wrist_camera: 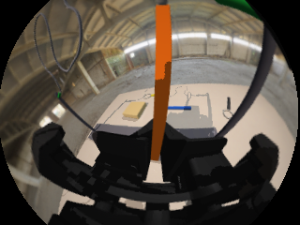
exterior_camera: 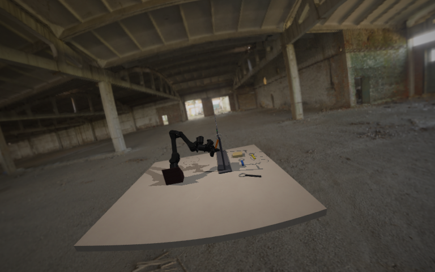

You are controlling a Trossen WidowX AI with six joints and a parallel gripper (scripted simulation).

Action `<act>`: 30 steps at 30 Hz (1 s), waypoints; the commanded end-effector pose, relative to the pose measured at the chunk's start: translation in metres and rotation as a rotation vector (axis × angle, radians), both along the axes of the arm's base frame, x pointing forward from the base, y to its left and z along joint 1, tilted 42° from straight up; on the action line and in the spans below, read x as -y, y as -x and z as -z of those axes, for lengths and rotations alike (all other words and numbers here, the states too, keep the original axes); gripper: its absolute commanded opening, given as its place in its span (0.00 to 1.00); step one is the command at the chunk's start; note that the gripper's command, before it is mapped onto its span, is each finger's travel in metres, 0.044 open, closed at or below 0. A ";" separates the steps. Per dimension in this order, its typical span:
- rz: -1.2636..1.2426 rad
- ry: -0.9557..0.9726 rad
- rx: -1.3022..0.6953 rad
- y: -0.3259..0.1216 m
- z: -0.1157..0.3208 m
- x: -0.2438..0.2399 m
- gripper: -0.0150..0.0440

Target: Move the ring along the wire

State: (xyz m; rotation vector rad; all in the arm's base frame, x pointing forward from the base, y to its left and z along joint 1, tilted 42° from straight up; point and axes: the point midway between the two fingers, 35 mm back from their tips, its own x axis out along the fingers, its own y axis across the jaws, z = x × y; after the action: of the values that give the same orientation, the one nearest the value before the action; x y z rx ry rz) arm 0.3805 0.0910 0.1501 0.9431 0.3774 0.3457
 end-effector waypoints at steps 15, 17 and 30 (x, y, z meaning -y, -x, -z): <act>-0.007 0.182 -0.002 0.001 0.033 0.027 0.00; -0.007 0.188 -0.002 0.001 0.034 0.029 0.00; -0.007 0.205 -0.001 0.001 0.045 0.040 0.00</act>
State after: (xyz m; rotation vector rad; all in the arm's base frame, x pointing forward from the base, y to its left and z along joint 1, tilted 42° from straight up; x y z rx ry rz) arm 0.3804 0.0527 0.1097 0.7463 0.4037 0.3058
